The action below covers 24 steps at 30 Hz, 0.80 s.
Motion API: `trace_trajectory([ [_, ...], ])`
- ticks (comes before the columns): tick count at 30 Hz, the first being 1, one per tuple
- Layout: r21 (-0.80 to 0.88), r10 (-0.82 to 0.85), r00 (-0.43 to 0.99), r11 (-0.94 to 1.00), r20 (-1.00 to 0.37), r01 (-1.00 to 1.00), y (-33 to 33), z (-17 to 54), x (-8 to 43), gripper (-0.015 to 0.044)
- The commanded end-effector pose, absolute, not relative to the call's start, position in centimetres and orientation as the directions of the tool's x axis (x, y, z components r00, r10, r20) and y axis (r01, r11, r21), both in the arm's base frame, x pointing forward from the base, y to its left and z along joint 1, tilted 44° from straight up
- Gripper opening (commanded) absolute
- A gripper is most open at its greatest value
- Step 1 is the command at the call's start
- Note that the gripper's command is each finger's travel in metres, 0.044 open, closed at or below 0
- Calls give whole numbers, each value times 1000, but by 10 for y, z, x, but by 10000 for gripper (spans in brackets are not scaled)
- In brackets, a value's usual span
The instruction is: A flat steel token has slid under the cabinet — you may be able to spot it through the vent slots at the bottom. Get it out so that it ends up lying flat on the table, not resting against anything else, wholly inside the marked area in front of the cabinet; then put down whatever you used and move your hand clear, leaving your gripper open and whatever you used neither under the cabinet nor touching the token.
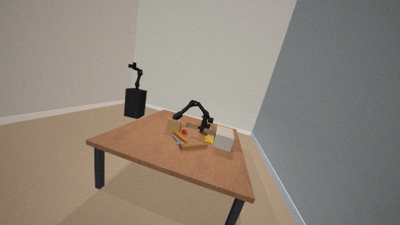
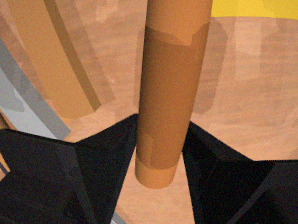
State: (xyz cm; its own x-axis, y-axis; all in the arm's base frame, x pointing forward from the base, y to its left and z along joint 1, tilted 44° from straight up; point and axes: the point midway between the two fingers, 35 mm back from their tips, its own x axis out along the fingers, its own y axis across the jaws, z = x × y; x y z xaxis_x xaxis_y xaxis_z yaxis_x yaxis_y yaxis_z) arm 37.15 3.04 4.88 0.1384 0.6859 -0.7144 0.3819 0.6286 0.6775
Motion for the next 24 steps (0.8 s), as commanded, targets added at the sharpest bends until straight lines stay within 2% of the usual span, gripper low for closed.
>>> trace_trajectory([
  [1,676,686,136,627,-715,387,33,49,367,0],
  [24,676,687,135,627,-714,388,43,54,344,0],
])
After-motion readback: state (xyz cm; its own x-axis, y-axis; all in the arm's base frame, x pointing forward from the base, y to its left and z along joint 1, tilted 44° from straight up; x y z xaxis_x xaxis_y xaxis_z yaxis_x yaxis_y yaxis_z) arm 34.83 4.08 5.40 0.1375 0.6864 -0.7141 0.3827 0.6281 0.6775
